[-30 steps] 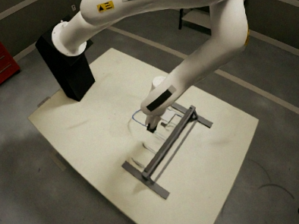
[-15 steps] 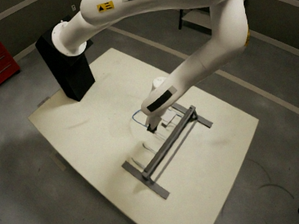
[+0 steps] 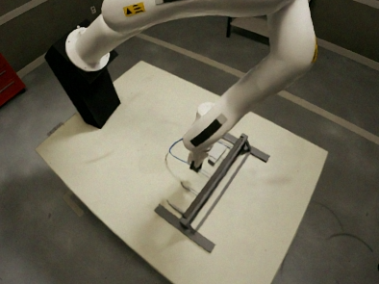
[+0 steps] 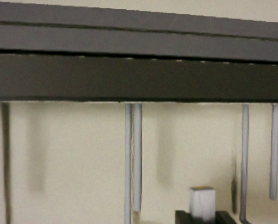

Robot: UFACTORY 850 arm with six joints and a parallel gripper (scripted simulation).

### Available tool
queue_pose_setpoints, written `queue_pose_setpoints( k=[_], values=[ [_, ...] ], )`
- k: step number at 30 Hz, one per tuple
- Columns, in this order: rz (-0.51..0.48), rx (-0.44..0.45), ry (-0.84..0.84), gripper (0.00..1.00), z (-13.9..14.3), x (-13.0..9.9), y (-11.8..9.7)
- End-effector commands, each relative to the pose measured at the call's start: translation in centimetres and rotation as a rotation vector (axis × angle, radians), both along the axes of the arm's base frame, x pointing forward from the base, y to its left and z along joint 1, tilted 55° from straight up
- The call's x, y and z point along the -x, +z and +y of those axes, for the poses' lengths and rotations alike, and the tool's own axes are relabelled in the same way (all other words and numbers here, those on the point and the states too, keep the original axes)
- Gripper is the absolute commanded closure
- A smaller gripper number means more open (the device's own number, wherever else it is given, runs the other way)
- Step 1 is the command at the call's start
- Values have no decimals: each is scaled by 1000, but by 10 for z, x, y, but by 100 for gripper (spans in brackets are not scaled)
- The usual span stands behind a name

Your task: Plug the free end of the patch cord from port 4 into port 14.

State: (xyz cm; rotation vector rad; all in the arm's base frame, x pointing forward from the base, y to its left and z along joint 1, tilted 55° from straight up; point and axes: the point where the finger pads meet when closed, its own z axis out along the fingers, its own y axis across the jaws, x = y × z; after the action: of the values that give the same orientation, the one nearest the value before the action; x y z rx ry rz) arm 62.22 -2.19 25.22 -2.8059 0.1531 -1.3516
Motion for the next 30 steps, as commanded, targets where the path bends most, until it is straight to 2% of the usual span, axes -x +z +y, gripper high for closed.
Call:
queue_pose_setpoints(
  k=[1,12,30],
  values=[
    [0,0,0,100,0,-6,1],
    [0,0,0,100,1,-18,3],
    [0,0,0,100,1,-19,3]
  ],
)
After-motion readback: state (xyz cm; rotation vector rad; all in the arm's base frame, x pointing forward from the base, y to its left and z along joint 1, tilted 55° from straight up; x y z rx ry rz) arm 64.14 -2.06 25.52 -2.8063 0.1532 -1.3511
